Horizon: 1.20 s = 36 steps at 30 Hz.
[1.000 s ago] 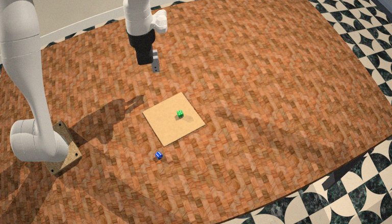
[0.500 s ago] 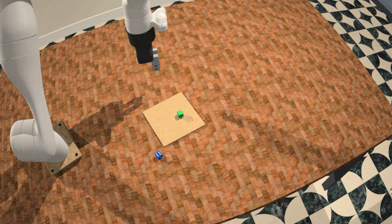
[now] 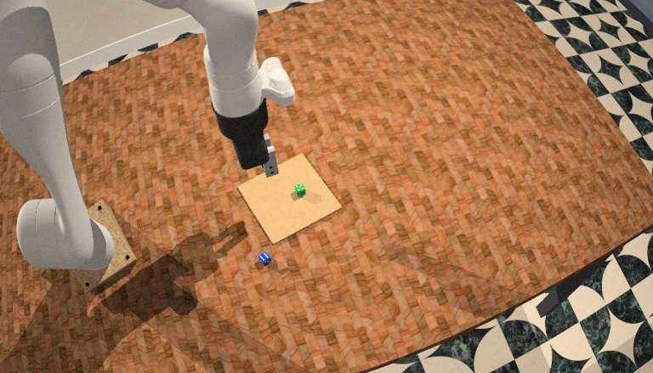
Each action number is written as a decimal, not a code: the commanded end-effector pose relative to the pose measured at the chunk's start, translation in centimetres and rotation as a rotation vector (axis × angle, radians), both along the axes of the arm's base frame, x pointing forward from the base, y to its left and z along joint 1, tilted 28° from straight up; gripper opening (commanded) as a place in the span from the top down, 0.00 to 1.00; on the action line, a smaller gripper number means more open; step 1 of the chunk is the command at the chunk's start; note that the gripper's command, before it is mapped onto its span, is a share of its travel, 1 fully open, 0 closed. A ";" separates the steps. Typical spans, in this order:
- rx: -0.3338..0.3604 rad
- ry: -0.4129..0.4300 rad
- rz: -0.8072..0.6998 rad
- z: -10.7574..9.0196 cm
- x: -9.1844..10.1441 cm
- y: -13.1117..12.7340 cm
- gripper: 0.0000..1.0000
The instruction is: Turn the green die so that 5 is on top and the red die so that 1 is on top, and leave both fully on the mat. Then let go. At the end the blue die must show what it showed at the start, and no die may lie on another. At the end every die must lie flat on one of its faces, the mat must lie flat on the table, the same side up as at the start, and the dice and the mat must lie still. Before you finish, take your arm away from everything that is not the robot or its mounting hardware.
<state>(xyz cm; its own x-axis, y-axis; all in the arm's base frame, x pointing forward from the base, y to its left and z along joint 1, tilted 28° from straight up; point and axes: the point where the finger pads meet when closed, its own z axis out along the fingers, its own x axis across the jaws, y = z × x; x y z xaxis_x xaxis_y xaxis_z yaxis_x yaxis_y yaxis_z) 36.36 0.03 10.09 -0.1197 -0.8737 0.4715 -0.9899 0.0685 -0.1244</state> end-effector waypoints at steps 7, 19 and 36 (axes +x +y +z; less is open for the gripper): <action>0.028 -0.005 -0.004 0.4 -0.2 0.2 0.66; 0.028 -0.005 -0.004 -0.1 -0.2 0.0 0.66; 0.028 -0.005 -0.004 -5.5 0.3 -2.9 0.66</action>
<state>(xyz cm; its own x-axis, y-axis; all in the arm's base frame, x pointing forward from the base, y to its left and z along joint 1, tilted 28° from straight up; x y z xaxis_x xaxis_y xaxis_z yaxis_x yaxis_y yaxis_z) 36.87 -1.34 5.21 -0.1051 -0.8944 0.4348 -0.9895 0.0505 -0.1351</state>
